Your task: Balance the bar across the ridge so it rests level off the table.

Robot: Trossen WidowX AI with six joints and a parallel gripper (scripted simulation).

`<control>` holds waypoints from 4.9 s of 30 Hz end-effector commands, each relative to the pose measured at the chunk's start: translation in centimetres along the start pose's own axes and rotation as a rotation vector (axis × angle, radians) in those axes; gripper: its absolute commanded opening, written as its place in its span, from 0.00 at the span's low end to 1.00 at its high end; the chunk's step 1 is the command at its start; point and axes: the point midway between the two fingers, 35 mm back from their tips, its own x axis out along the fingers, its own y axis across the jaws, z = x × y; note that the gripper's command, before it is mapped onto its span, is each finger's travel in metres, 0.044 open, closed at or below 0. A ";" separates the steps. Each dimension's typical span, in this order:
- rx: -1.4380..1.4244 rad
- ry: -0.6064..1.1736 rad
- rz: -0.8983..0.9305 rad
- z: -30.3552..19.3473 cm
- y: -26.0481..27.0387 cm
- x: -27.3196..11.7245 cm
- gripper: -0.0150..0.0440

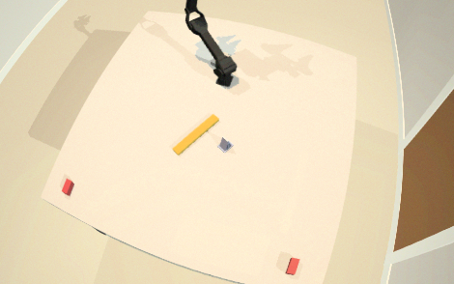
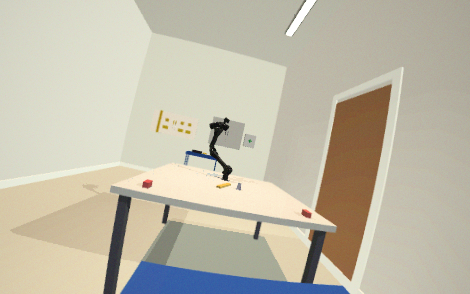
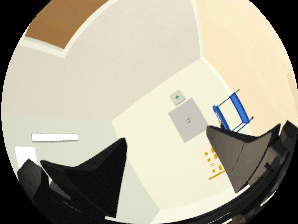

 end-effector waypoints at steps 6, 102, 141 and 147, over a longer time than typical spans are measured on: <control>0.188 -0.006 0.081 2.1 3.3 0.8 0.79; -0.979 3.557 2.343 53.1 -9.9 -52.2 0.79; -1.465 3.507 2.154 55.5 -18.2 -53.3 0.79; -1.465 3.507 2.154 55.9 -18.8 -53.4 0.79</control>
